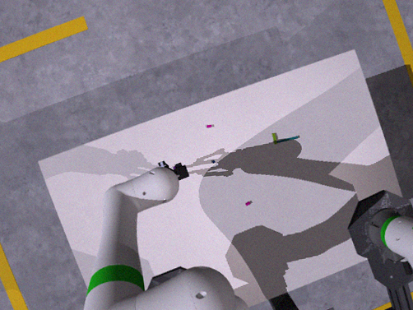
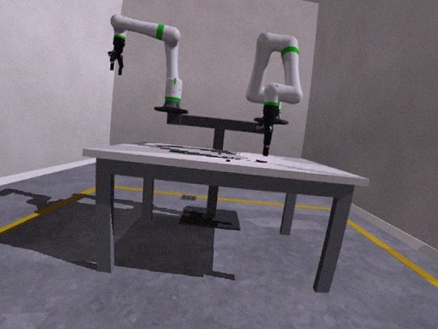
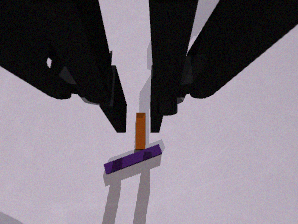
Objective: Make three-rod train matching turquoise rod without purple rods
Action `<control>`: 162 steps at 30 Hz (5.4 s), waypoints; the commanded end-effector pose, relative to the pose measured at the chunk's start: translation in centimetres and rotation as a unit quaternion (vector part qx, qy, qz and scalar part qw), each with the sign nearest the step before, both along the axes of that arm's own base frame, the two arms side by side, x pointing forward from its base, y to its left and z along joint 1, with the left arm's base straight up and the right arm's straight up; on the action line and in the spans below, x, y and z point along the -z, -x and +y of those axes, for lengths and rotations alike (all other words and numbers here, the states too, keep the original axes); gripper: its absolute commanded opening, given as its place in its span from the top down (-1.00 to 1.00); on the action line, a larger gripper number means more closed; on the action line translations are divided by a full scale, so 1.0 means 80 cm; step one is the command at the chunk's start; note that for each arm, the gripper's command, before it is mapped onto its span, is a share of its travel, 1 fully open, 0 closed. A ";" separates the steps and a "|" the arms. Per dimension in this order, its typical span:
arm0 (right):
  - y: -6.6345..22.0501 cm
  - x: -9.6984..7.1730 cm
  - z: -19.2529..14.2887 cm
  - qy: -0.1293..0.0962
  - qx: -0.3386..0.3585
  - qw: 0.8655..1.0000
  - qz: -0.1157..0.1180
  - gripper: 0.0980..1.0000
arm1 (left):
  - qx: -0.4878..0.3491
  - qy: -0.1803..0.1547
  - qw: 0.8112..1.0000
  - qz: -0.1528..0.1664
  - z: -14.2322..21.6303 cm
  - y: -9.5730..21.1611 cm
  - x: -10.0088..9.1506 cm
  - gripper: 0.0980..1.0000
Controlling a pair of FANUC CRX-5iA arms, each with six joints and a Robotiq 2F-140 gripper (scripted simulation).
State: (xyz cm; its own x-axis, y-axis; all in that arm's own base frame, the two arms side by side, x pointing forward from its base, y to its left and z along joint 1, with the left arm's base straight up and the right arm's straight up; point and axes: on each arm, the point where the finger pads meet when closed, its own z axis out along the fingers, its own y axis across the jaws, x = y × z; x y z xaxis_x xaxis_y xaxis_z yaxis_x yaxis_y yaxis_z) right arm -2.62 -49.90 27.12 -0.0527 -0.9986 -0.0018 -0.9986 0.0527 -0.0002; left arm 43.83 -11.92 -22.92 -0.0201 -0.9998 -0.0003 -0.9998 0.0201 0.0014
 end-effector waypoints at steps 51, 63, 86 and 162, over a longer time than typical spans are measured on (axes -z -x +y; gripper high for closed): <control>0.000 -0.001 0.000 0.001 0.000 1.000 0.000 -1.00 | 0.000 0.000 1.000 -0.001 -0.001 -0.001 0.031 0.70; 0.000 -0.001 0.000 0.001 0.000 1.000 0.000 -1.00 | 0.000 0.000 1.000 -0.001 -0.001 -0.001 0.031 0.70; 0.000 -0.001 0.000 0.001 0.000 1.000 0.000 -1.00 | 0.000 0.000 1.000 -0.001 -0.001 -0.002 0.031 0.70; 0.000 -0.001 0.000 0.001 0.000 1.000 0.000 -1.00 | 0.000 0.000 1.000 -0.001 -0.001 -0.002 0.049 0.70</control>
